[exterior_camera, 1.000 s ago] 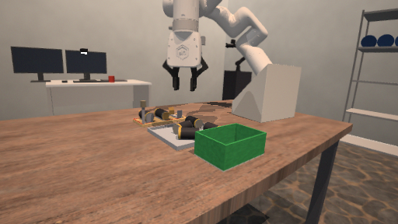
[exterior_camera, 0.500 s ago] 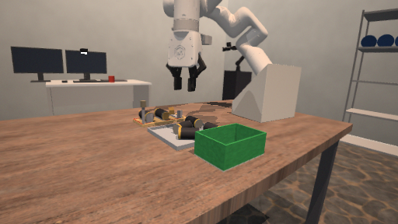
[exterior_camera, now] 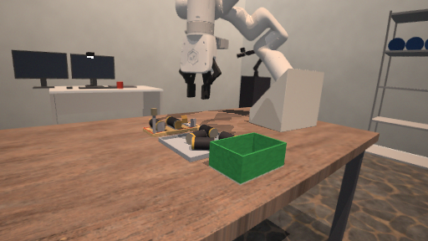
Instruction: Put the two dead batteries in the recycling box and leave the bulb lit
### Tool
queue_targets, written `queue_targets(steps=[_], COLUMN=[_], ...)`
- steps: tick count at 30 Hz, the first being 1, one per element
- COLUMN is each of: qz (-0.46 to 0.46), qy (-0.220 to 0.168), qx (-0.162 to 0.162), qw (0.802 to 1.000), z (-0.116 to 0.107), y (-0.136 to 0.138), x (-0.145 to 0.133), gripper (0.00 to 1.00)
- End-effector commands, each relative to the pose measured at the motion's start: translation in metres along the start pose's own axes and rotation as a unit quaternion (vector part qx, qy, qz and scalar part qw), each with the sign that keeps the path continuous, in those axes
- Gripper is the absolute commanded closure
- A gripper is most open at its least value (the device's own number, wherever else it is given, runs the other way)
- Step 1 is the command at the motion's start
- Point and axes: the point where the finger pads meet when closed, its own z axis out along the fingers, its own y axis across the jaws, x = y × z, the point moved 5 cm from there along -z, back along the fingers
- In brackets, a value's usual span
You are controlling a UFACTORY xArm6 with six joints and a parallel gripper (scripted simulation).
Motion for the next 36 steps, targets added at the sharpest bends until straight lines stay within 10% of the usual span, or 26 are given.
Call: queue_targets(steps=[1, 7, 36], qz=[0.000, 0.000, 0.000], qy=[-0.001, -0.001, -0.001], qx=[0.000, 0.000, 0.000], qw=[1.000, 1.000, 1.000], z=[0.036, 0.074, 0.075], y=[0.000, 0.000, -0.001], x=[0.000, -0.001, -0.002], gripper=[0.49, 0.49, 0.49])
